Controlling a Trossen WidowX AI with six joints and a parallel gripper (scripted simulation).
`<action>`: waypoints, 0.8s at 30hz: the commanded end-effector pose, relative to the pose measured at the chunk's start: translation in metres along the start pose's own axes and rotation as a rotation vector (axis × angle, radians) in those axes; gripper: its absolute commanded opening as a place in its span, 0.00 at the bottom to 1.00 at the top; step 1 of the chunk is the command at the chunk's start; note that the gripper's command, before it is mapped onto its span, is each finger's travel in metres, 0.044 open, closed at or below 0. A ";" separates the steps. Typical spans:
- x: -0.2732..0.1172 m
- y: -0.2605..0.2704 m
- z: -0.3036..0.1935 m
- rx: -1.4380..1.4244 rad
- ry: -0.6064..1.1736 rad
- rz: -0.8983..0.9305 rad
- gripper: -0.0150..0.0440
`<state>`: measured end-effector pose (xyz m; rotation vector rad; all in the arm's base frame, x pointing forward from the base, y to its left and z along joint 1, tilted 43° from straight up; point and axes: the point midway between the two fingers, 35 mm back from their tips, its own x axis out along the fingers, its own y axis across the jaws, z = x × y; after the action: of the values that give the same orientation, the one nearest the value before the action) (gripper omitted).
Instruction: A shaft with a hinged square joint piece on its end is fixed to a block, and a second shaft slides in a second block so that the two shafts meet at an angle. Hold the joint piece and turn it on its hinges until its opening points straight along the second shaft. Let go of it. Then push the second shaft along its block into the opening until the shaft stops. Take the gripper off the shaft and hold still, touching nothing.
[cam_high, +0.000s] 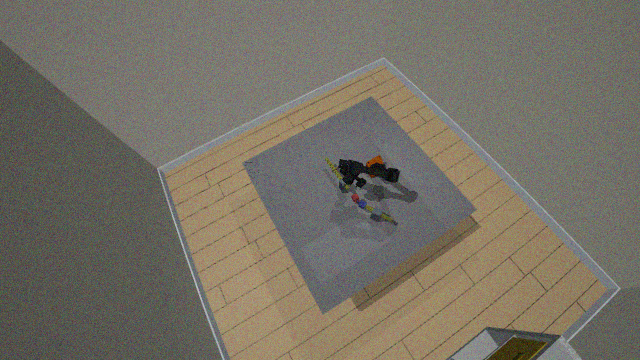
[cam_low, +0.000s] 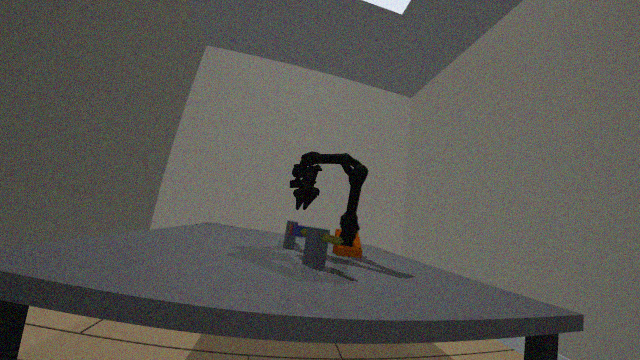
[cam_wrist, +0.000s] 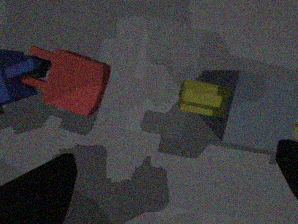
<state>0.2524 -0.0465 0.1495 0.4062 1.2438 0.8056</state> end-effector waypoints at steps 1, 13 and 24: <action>0.003 -0.002 0.000 0.114 0.009 0.005 1.00; 0.010 -0.003 -0.001 0.469 0.030 0.015 1.00; 0.016 -0.003 -0.001 0.794 0.052 0.017 1.00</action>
<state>0.2540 -0.0379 0.1382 0.9713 1.5518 0.3631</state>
